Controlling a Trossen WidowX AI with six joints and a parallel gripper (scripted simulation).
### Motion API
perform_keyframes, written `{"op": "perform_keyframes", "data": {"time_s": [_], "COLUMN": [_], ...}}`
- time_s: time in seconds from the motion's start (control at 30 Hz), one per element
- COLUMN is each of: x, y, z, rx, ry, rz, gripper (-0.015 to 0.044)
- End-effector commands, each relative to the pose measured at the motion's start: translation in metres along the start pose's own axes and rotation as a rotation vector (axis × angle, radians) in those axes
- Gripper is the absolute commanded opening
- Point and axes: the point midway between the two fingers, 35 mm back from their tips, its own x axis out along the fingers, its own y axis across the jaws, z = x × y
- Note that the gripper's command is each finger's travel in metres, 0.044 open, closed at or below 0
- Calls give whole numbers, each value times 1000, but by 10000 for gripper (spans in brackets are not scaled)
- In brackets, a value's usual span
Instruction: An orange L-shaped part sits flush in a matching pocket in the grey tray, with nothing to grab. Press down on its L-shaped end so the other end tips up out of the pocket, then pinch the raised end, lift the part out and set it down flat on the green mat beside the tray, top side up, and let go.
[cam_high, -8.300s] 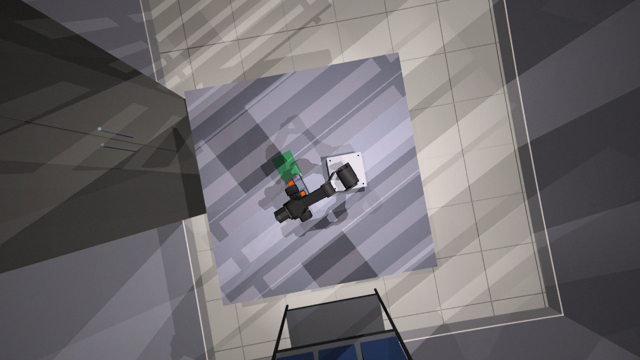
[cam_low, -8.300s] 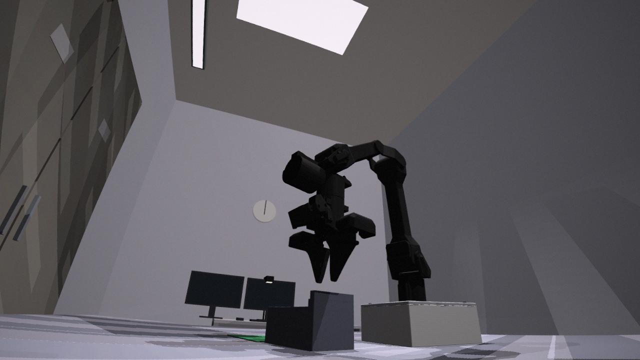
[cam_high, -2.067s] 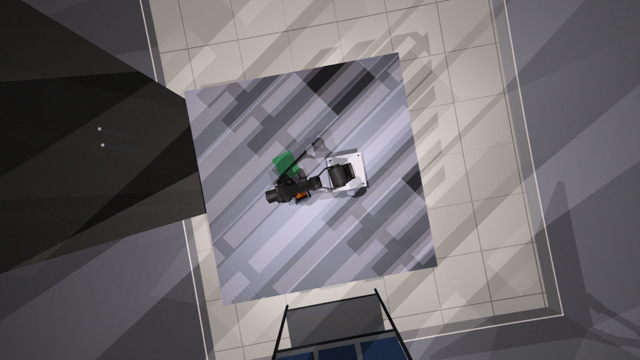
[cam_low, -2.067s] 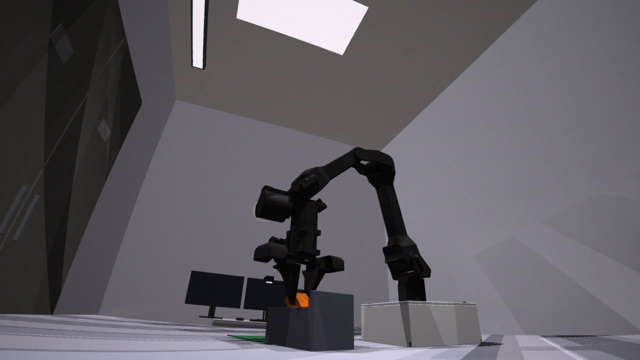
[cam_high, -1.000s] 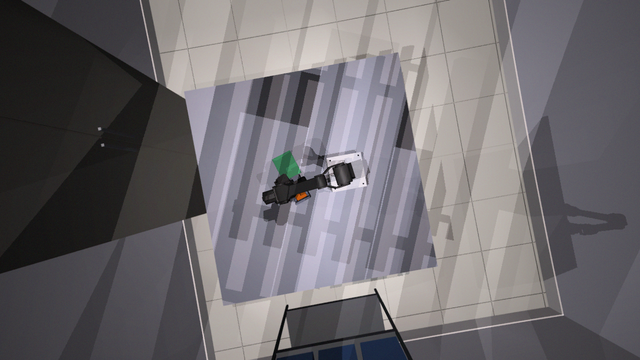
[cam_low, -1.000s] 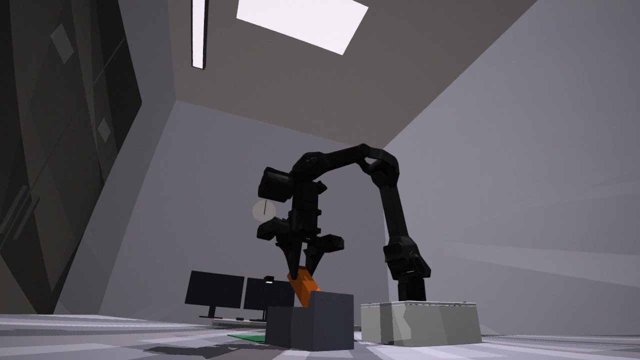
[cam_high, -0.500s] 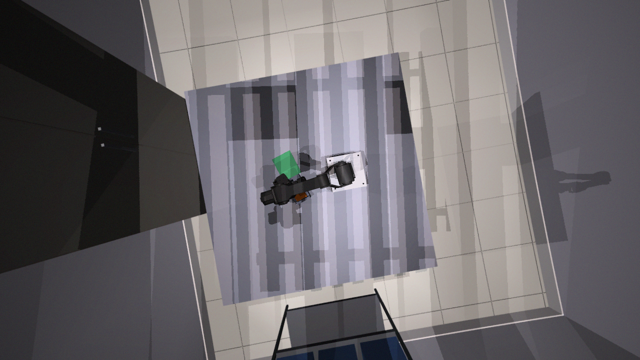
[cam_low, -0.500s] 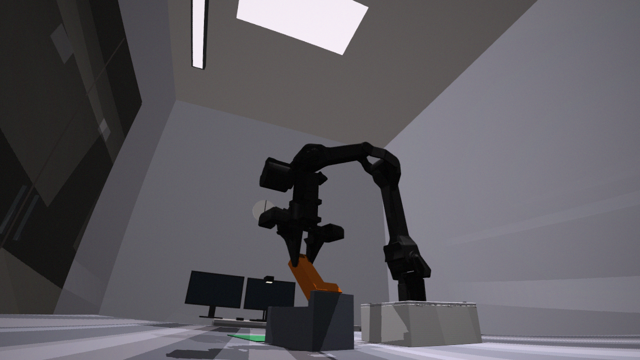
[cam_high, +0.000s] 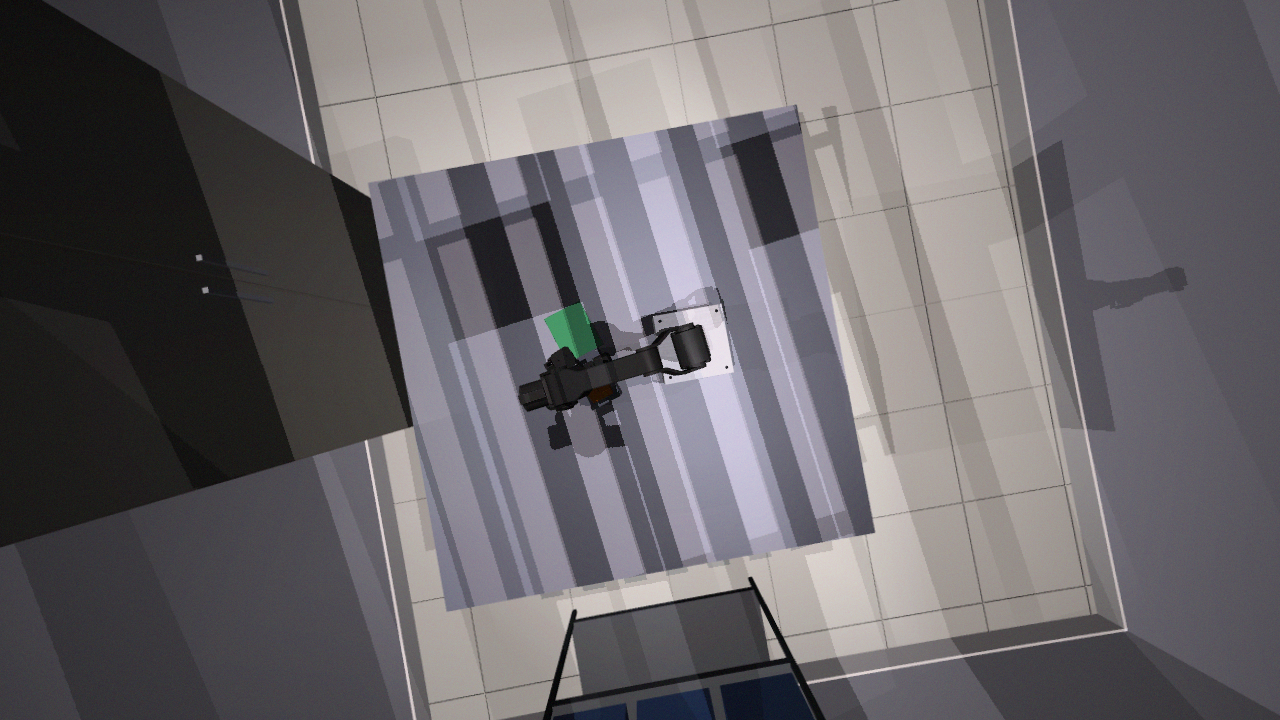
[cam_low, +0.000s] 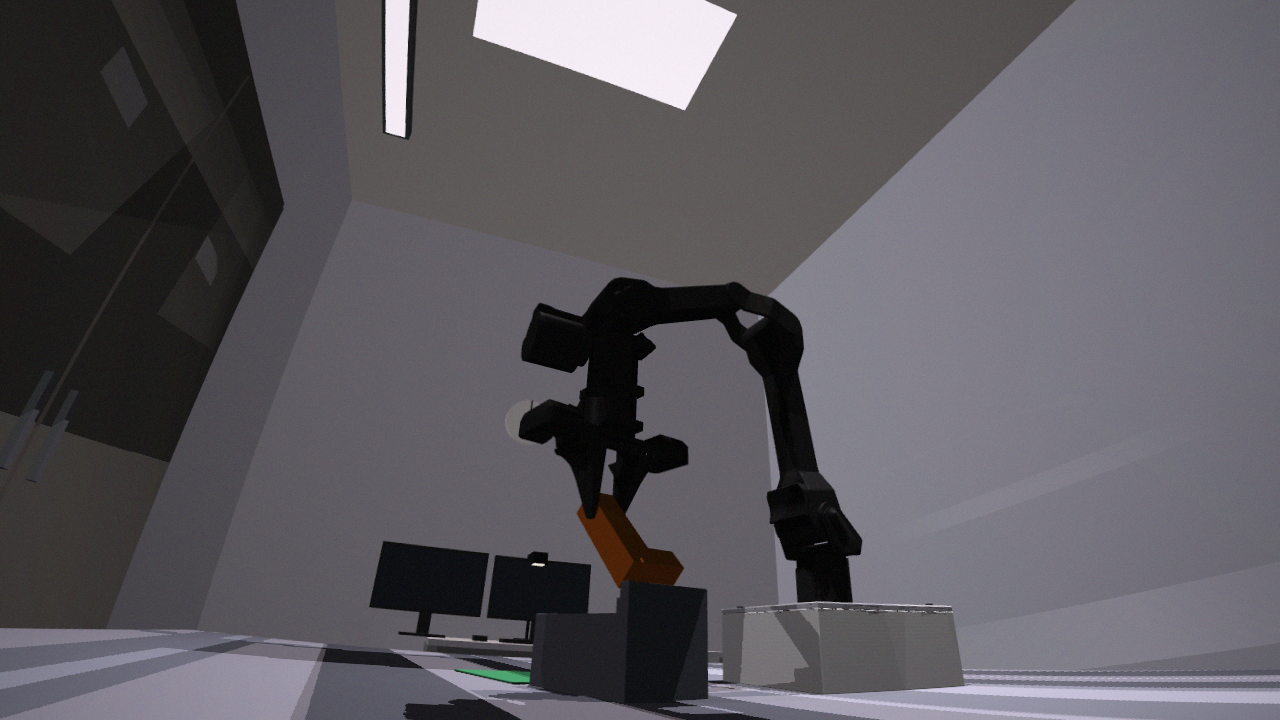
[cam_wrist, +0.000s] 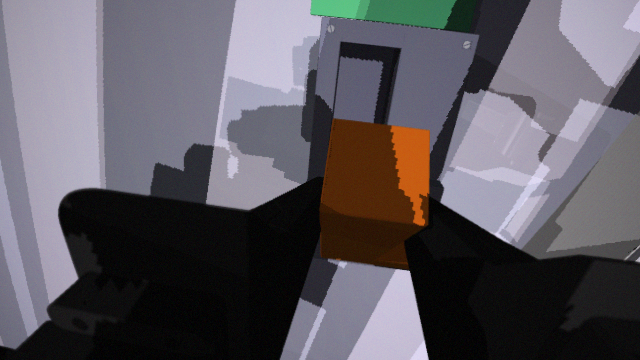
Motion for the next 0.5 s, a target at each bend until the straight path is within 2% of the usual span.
{"op": "perform_keyframes", "data": {"time_s": [0.0,0.47], "x": [-3,1], "y": [1,-6], "z": [4,66], "rx": [1,1], "ry": [3,-1], "rz": [8,7], "gripper": [0,0]}}
